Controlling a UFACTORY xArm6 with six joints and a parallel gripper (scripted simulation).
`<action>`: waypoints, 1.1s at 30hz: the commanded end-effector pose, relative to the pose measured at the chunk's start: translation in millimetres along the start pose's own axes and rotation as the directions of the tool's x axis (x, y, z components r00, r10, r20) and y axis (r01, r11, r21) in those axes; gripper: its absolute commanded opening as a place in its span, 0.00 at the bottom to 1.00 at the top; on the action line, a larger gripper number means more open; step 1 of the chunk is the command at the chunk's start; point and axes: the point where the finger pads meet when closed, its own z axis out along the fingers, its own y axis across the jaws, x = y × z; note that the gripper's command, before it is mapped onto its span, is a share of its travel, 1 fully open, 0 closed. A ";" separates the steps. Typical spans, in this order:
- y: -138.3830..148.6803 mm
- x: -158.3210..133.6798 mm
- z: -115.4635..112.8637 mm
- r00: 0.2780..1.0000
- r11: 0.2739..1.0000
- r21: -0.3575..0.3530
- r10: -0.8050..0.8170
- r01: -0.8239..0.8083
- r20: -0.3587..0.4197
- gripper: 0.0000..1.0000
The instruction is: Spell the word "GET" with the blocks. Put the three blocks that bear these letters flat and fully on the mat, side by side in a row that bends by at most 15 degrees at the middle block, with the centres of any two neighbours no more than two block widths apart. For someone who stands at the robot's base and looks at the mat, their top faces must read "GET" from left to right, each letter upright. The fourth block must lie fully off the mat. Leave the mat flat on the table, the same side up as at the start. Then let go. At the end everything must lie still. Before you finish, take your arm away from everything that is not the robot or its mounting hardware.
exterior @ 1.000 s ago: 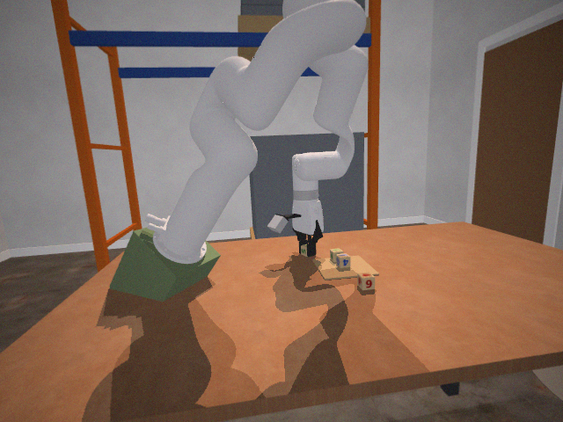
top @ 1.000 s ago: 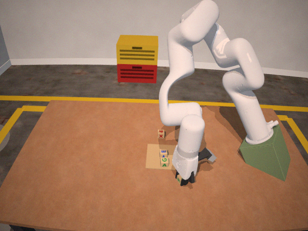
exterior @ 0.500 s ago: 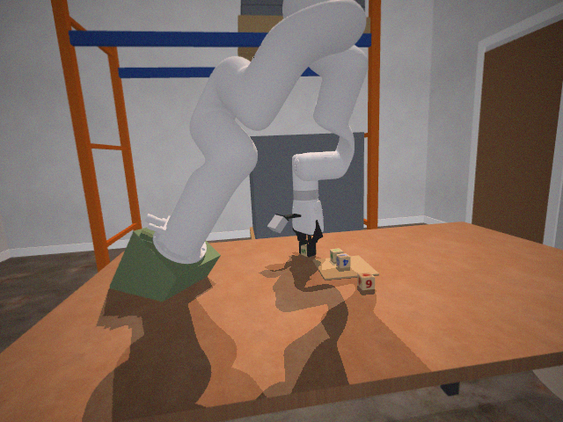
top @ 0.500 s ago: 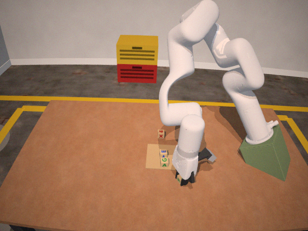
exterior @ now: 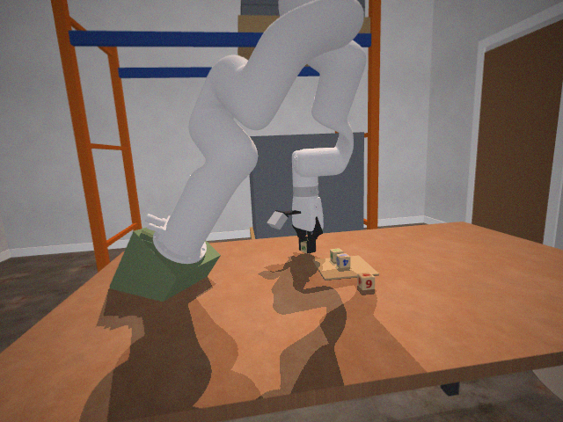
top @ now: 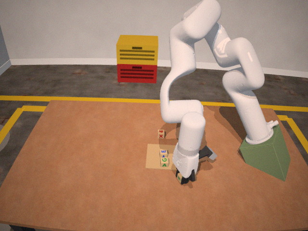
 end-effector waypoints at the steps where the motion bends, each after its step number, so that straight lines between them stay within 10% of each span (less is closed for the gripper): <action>1: -0.1 -1.1 -35.2 1.000 1.000 -0.001 0.001 -0.001 0.002 0.27; 12: -0.1 -1.0 -88.3 1.000 1.000 -0.001 0.001 -0.001 0.002 0.27; 33: -20.1 -3.9 -89.6 0.978 0.978 -0.007 0.207 -0.207 -0.008 0.27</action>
